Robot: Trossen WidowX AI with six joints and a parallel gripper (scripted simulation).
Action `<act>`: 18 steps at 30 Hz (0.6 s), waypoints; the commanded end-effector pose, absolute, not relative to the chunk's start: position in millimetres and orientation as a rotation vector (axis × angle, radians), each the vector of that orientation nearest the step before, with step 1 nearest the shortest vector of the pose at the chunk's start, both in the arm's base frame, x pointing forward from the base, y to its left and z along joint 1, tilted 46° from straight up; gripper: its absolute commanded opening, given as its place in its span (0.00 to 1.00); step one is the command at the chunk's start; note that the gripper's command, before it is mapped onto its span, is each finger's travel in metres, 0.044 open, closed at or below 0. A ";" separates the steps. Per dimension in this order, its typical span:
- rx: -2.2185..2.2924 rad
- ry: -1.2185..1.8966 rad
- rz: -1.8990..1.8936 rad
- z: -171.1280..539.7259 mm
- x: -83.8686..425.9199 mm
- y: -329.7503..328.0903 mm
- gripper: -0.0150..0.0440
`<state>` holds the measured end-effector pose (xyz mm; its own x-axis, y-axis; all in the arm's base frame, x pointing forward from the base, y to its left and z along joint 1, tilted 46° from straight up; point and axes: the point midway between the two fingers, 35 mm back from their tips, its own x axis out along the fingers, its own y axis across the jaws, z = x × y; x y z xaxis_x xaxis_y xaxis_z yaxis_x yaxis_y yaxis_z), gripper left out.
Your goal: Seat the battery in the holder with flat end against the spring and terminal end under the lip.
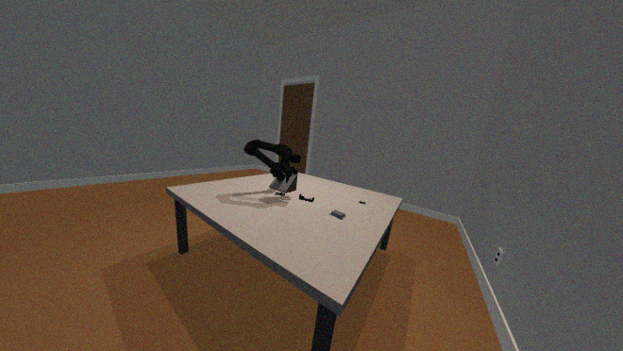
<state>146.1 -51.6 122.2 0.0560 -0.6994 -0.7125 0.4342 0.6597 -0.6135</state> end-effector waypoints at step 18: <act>-0.991 1.560 -0.267 100.1 134.2 -85.1 0.63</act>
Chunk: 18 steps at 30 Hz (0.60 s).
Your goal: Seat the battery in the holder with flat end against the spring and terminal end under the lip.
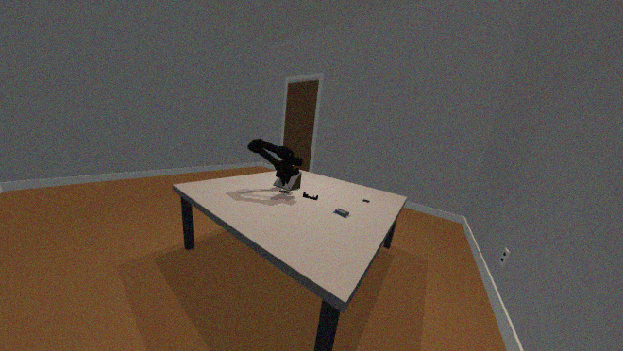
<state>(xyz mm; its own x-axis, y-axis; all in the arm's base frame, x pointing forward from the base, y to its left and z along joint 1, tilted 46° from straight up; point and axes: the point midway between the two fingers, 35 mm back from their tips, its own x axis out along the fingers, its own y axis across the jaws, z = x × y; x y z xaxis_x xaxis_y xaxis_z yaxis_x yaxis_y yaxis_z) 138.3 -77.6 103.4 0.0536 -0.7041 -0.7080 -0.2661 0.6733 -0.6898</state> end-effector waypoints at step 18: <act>-0.985 1.561 -0.261 88.2 136.6 -94.7 0.63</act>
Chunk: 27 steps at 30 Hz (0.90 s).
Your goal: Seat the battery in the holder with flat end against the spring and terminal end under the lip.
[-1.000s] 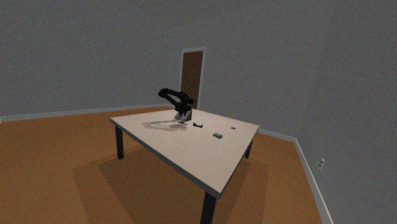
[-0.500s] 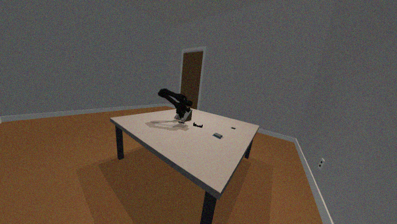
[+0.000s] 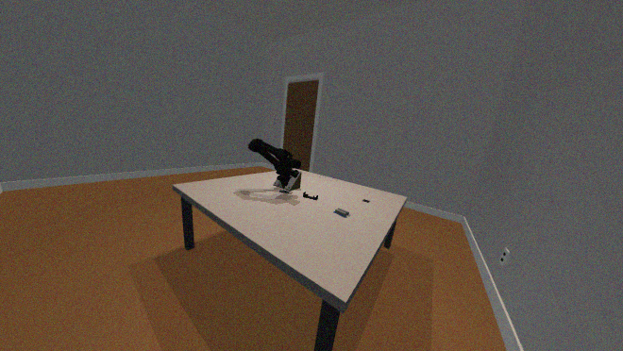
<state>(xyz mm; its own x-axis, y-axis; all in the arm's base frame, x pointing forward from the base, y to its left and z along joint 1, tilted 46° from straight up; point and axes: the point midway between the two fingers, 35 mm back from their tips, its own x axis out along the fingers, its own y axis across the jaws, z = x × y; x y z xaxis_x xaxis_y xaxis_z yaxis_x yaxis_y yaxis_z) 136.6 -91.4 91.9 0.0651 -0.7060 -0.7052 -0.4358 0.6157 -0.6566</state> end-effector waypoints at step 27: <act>-0.993 1.559 -0.270 65.5 137.6 -121.2 0.50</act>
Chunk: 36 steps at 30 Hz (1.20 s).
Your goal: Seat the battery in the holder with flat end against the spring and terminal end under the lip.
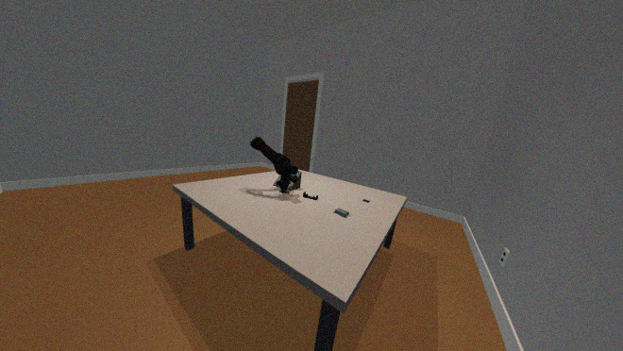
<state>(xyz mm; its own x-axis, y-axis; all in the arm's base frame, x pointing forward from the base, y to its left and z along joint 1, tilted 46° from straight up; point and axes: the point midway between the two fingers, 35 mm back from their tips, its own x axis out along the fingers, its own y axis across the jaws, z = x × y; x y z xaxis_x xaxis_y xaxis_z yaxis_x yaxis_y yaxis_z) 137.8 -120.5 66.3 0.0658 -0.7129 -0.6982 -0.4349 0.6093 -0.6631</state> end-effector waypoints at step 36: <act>-0.962 1.551 -0.290 109.4 170.6 -72.9 0.36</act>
